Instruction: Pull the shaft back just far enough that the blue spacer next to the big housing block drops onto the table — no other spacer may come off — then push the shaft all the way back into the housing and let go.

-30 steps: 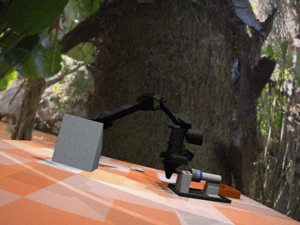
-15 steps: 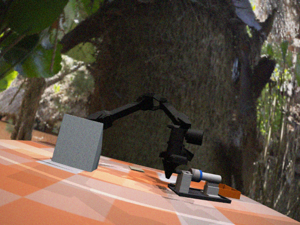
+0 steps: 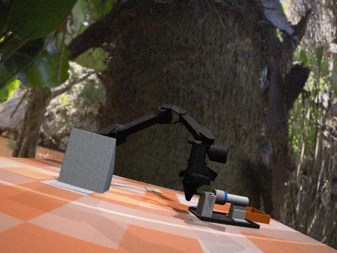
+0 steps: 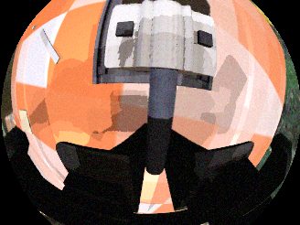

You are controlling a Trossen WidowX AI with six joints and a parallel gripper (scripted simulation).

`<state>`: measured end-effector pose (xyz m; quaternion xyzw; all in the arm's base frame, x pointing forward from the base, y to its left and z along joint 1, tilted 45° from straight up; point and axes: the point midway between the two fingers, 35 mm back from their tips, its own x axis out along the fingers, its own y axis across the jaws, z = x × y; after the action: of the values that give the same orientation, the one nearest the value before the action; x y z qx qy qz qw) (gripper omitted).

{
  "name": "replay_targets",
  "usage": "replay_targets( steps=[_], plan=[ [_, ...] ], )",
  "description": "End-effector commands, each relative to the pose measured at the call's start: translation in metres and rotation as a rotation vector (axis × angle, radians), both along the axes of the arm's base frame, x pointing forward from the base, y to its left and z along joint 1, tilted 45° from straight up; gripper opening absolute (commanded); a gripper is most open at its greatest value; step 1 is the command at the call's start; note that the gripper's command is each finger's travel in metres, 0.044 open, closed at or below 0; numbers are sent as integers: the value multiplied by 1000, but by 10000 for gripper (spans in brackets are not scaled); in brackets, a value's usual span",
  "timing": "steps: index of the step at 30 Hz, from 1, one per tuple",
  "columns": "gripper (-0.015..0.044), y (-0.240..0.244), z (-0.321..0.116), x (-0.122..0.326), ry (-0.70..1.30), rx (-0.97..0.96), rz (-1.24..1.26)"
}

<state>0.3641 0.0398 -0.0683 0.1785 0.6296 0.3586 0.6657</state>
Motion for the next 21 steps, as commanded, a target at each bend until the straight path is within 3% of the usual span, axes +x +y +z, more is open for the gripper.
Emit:
replay_targets(
  steps=[1,21],
  plan=[
    [0,-1,-1,-1,2,-3,1],
    [0,-1,-1,-3,2,-3,1]
  ],
)
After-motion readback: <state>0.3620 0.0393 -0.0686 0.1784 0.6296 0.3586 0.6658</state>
